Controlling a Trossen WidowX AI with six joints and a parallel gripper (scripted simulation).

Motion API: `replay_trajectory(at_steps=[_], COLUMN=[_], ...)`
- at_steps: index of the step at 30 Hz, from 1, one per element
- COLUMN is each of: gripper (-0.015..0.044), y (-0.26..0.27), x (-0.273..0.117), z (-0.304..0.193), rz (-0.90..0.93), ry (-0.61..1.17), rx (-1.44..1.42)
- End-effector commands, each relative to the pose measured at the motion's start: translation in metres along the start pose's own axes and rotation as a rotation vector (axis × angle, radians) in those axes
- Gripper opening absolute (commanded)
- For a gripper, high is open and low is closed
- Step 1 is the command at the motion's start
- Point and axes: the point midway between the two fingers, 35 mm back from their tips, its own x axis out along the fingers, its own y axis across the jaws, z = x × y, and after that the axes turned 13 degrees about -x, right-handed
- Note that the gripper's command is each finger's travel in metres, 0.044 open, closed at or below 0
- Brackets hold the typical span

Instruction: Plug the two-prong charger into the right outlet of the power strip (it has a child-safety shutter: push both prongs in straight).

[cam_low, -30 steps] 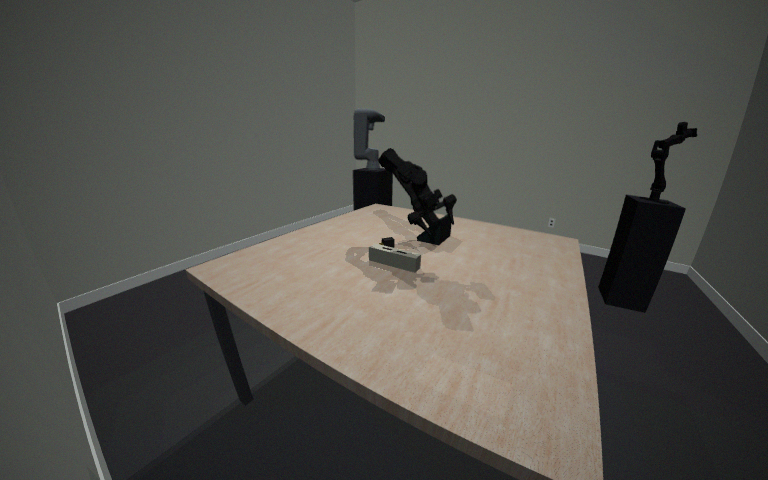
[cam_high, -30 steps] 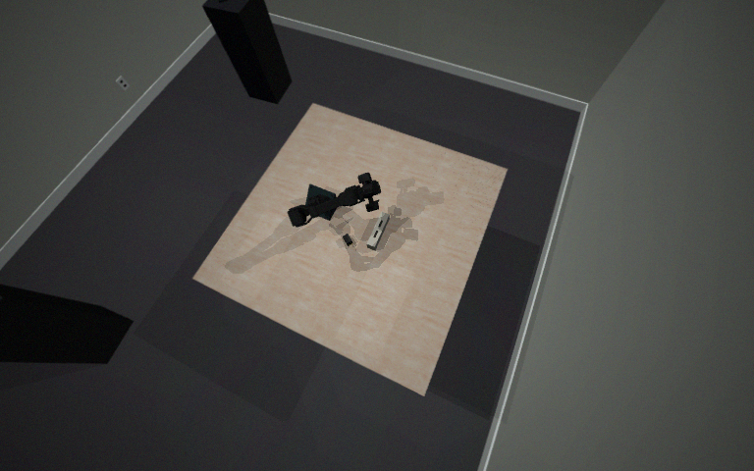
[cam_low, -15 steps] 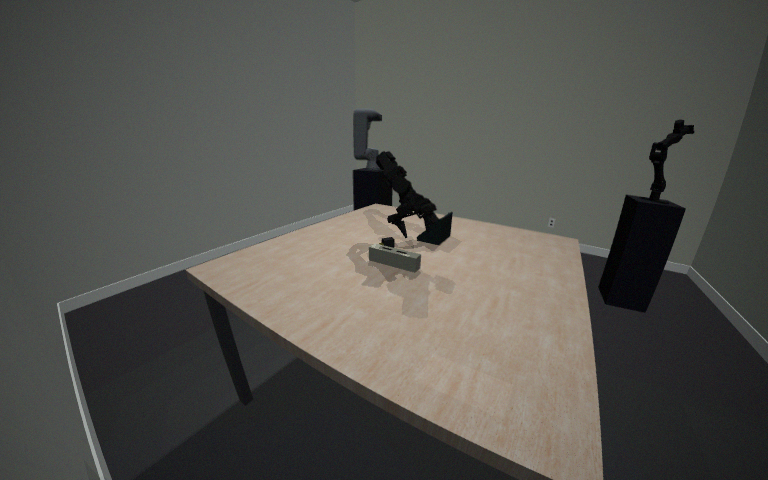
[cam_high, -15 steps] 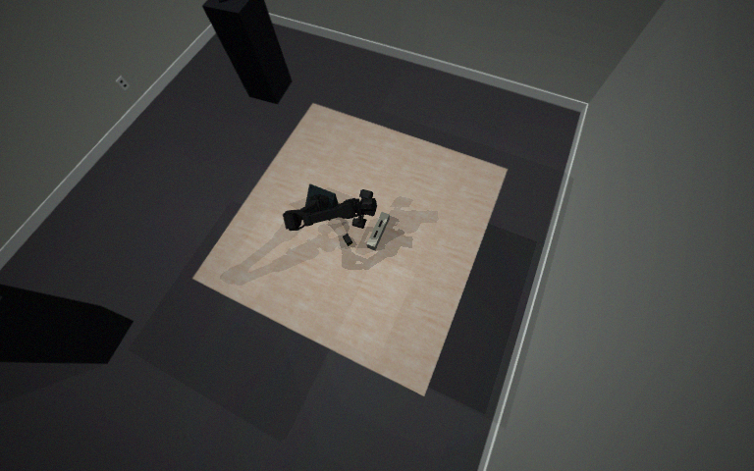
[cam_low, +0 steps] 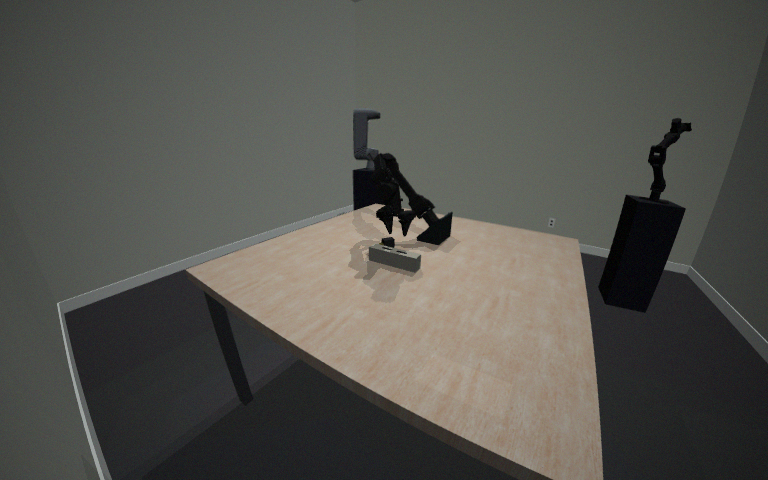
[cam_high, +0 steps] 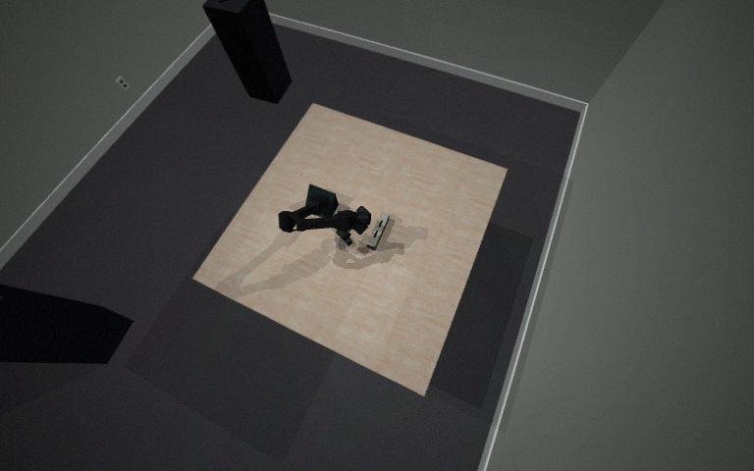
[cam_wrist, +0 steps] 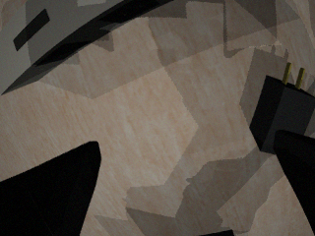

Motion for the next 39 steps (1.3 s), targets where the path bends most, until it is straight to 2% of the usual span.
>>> replay_trajectory(at_steps=[1,7,39], gripper=[0.0440,0.0440,0.0440], y=[-0.026,-0.058,-0.065], x=[-0.001,-0.004,0.032], z=[-0.007,-0.020,-0.020], rz=[-0.066,-0.155,-0.156], ry=[0.027,0.060,0.061], rx=[0.110,0.246,0.251])
